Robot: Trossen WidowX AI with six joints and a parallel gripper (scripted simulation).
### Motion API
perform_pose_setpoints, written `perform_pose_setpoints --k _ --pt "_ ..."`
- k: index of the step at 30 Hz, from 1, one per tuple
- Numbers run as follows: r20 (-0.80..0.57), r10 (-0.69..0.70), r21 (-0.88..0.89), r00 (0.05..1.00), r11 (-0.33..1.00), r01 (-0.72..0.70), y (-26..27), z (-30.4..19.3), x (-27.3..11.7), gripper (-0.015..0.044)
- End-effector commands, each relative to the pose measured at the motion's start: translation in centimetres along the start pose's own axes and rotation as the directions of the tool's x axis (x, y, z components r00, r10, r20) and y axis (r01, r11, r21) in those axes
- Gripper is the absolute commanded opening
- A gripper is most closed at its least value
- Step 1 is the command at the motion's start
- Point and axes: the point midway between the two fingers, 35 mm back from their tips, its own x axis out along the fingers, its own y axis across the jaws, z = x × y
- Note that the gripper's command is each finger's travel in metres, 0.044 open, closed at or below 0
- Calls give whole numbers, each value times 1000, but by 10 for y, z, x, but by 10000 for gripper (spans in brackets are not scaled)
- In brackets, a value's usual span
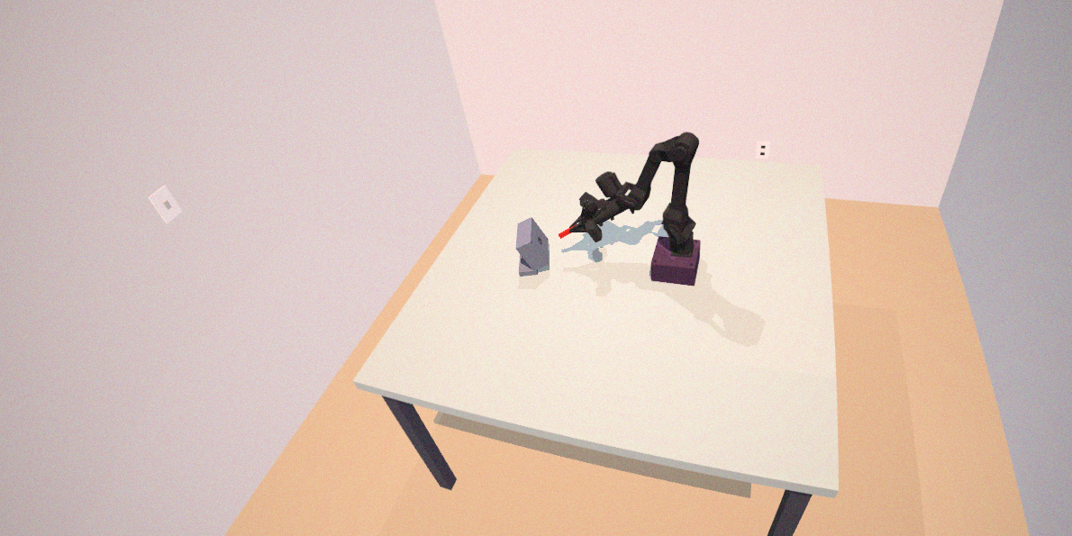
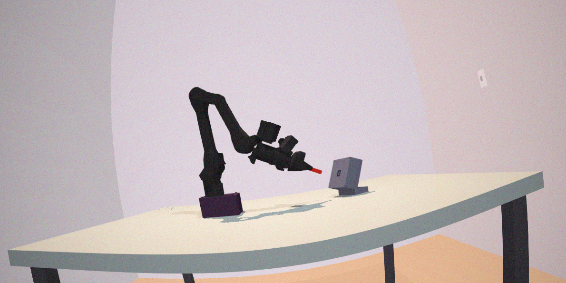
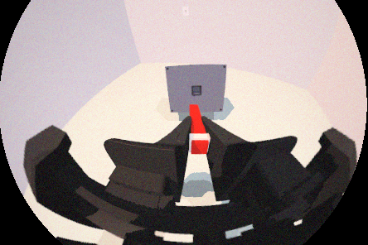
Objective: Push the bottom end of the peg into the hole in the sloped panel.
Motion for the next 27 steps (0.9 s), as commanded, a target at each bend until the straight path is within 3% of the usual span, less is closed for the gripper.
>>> perform_pose_setpoints --k 1,27 --pt "5 -4 -8 1000 1000 4 -1 1 3 0" --pt "46 -17 -34 999 999 19 -5 7 22 0"
